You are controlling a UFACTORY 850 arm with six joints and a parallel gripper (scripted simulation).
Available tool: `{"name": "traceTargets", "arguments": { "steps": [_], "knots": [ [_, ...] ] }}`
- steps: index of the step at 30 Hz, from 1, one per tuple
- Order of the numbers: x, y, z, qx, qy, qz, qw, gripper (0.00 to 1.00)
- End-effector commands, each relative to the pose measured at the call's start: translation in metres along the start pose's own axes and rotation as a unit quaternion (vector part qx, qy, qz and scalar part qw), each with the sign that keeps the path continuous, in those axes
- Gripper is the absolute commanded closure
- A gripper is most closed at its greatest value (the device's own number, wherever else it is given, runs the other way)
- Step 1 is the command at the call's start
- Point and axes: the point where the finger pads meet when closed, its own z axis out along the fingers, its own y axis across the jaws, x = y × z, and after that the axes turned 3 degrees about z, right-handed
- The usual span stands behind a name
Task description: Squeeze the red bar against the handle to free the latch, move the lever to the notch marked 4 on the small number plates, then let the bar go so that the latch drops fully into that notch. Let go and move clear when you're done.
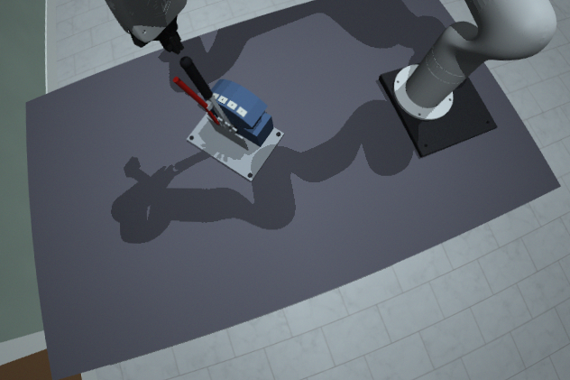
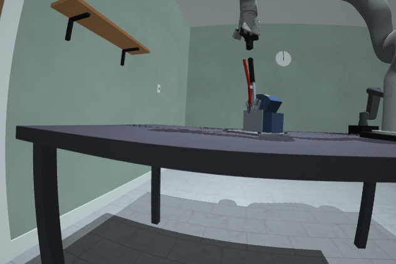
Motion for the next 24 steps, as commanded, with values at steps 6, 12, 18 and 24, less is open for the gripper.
{"name": "traceTargets", "arguments": {
  "steps": [6,12,18,24],
  "knots": [
    [0.0003,-0.0004,-0.0012,0.001,0.001,0.0,1.0,1.0],
    [0.0003,-0.0004,-0.0012,0.001,0.001,0.0,1.0,1.0],
    [0.0003,-0.0004,-0.0012,0.001,0.001,0.0,1.0,0.01],
    [0.0003,-0.0004,-0.0012,0.001,0.001,0.0,1.0,0.01]
  ]
}}
